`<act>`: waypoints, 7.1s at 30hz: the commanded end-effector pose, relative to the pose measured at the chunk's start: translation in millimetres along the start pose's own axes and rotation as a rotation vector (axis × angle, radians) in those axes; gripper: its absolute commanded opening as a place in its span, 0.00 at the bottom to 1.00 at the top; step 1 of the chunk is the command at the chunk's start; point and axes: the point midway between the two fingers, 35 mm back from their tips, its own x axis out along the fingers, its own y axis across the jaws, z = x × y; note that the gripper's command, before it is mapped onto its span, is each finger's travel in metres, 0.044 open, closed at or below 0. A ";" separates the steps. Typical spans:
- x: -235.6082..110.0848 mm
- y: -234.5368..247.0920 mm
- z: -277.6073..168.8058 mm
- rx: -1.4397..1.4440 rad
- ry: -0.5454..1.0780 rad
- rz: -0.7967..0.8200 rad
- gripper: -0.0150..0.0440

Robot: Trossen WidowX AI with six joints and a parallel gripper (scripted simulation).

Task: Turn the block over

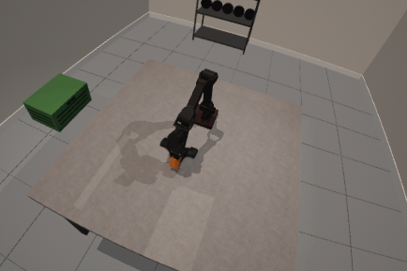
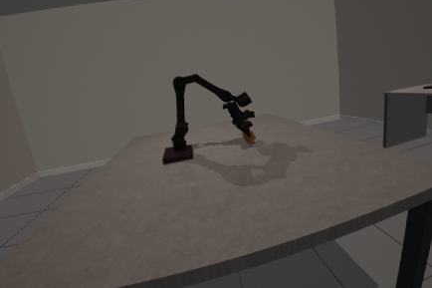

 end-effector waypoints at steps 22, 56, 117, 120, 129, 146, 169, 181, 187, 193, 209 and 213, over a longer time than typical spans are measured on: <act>18.0 -1.0 1.4 -0.001 -0.299 0.003 0.25; 19.9 0.5 -13.9 -0.009 -0.678 0.003 0.25; 21.2 -0.6 -8.4 -0.005 -0.622 0.003 1.00; 17.3 -2.1 0.3 -0.001 -0.505 0.003 1.00; -44.6 0.1 -2.3 -0.008 -0.157 0.000 1.00; -52.0 0.4 -2.0 -0.008 -0.110 0.001 1.00; -52.8 0.6 32.4 -0.008 0.385 -0.002 1.00; -14.3 0.4 15.0 -0.008 0.385 -0.002 1.00; -7.4 0.4 12.6 -0.008 0.385 -0.002 1.00; 1.7 0.3 9.1 -0.008 0.385 -0.002 1.00; 20.0 0.3 1.0 -0.008 0.385 -0.002 0.91; 20.0 0.3 1.0 -0.008 0.385 -0.002 0.73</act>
